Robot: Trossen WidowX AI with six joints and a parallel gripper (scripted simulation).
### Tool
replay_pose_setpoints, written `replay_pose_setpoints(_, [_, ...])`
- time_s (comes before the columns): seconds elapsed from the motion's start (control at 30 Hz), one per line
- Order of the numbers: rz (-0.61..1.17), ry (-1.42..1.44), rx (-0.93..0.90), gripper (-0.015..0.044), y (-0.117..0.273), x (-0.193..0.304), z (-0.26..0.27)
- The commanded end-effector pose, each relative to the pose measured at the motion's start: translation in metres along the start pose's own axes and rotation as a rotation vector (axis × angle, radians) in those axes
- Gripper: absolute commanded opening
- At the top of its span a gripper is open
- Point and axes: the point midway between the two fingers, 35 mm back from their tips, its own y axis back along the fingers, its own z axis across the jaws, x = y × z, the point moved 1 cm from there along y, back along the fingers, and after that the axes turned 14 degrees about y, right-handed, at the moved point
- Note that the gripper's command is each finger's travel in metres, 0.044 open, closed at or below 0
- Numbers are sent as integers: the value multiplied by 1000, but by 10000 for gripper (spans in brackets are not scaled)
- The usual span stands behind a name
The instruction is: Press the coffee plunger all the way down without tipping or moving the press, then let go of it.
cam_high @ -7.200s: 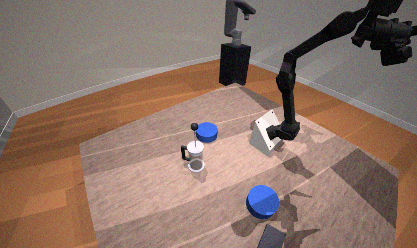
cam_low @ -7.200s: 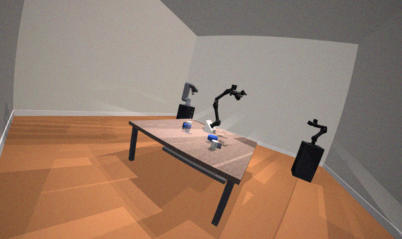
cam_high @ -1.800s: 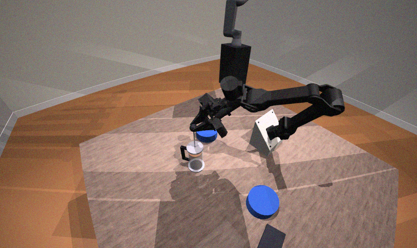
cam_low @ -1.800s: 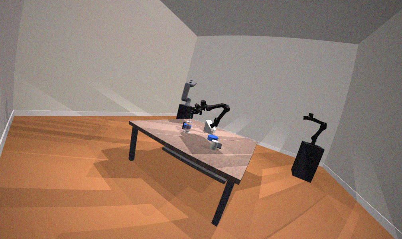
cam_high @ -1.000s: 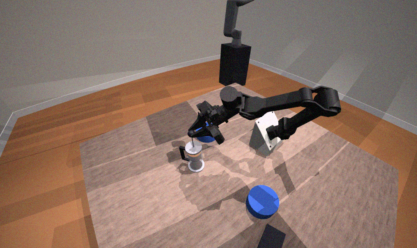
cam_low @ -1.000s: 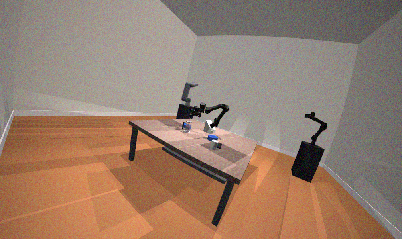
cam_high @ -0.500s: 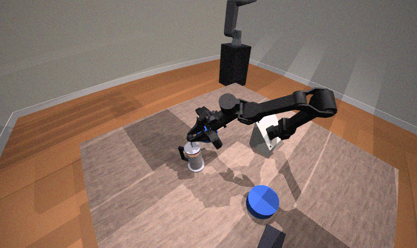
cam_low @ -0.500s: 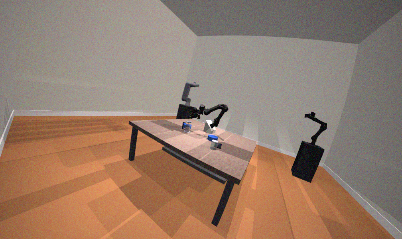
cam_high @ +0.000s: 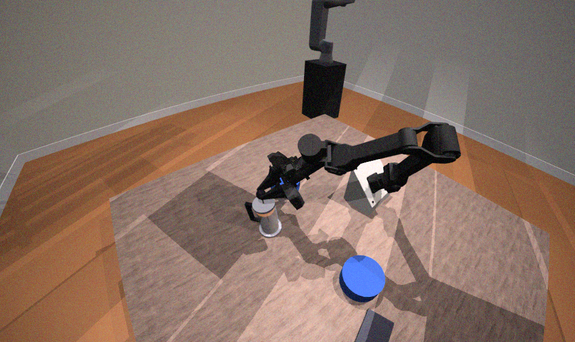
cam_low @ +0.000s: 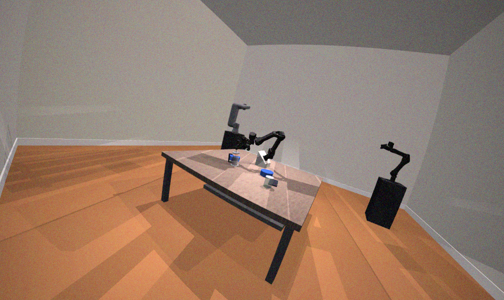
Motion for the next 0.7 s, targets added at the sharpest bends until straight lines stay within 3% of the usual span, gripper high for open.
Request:
replay_pose_setpoints(0.0, [39,-20,-14,111,-6,12,3])
replay_pose_setpoints(0.67, [39,-20,-14,111,-9,9,2])
